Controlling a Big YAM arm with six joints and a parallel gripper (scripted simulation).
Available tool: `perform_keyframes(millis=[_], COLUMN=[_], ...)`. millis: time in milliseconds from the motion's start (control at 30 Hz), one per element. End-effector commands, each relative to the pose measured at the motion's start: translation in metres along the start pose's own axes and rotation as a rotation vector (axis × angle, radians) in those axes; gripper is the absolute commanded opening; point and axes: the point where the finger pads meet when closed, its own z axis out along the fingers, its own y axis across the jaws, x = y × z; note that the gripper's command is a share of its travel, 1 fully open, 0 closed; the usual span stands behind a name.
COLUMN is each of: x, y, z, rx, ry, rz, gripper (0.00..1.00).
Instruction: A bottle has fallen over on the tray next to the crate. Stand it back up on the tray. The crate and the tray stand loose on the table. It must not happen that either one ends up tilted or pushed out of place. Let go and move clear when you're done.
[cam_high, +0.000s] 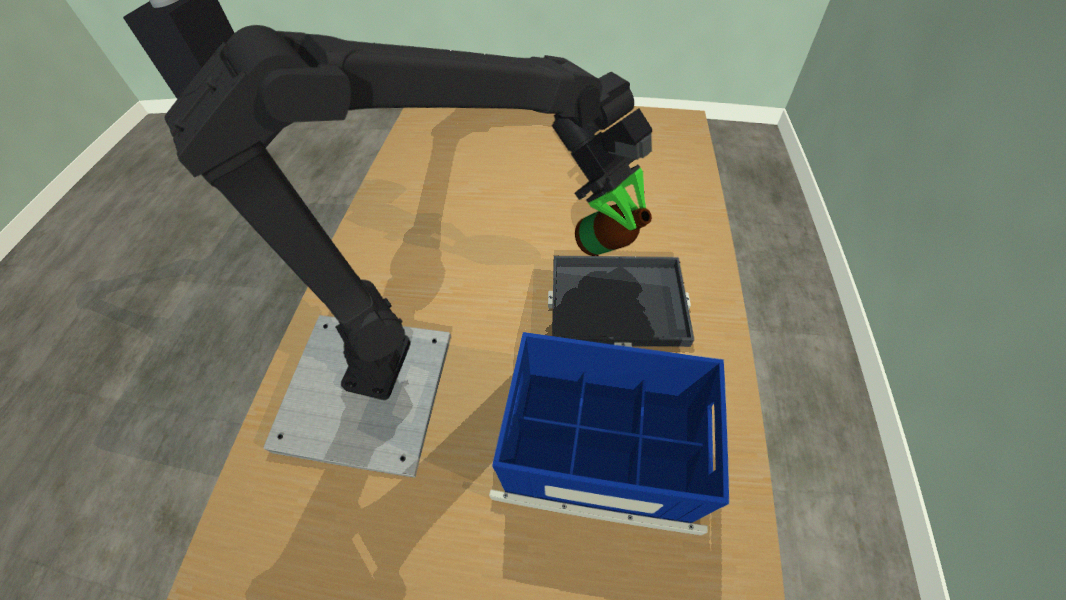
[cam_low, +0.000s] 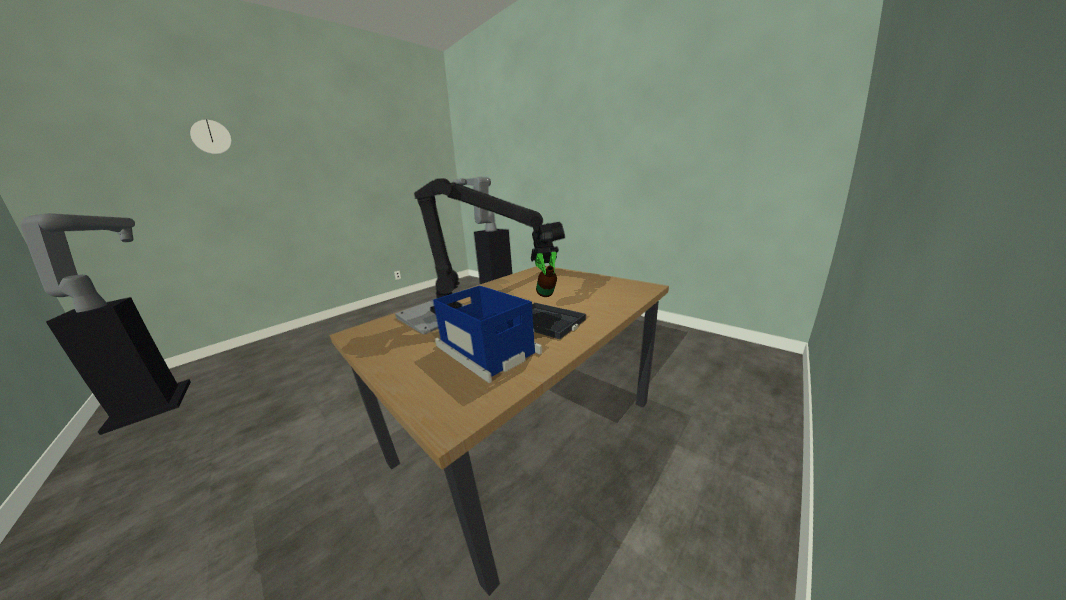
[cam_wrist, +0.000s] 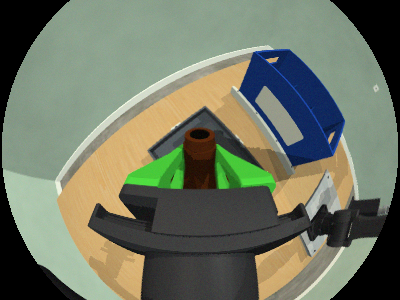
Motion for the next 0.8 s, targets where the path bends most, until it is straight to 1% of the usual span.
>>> perform_keyframes(millis=[0,467,667,767], x=[-0.03,-0.028,-0.02,-0.01], y=[0.018,0.018,0.013,0.004], z=[-0.023,-0.022,-0.019,-0.013], rx=[-0.064,-0.064,-0.056,-0.038], ry=[-0.026,-0.027,-0.03,-0.035], rz=[0.08,0.079,0.062,0.039], gripper=[0.0,0.0,0.0,0.0])
